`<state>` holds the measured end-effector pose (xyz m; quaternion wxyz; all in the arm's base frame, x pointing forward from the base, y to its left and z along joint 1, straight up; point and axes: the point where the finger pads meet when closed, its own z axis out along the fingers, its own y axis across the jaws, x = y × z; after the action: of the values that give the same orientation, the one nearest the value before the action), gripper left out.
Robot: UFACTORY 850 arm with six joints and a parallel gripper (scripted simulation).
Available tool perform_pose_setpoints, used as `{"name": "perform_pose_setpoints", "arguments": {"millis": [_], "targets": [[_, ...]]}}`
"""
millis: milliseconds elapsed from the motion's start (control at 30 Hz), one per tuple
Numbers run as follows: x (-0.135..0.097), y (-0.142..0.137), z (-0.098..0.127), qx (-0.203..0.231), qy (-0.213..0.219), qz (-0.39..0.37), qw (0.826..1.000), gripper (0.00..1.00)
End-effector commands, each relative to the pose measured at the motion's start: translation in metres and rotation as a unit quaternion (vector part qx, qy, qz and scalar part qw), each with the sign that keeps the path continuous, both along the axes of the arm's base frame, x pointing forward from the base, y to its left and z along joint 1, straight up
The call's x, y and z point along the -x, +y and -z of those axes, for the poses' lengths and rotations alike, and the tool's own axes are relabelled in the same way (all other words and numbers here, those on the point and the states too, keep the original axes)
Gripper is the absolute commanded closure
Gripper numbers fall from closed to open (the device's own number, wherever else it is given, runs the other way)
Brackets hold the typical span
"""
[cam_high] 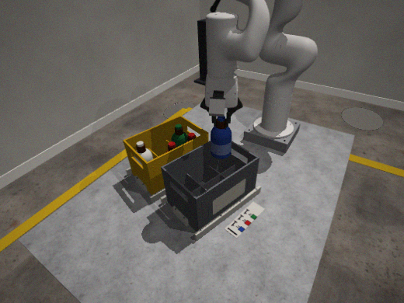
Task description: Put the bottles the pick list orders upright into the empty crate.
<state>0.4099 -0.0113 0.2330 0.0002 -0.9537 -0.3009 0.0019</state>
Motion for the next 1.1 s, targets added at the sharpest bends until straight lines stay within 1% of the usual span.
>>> {"name": "perform_pose_setpoints", "arguments": {"millis": [0,1067], "targets": [[-0.001,0.000,0.003,0.000,-0.001,0.000,1.000,1.00],[-0.001,0.000,0.031,0.000,-0.001,0.000,1.000,1.00]]}}
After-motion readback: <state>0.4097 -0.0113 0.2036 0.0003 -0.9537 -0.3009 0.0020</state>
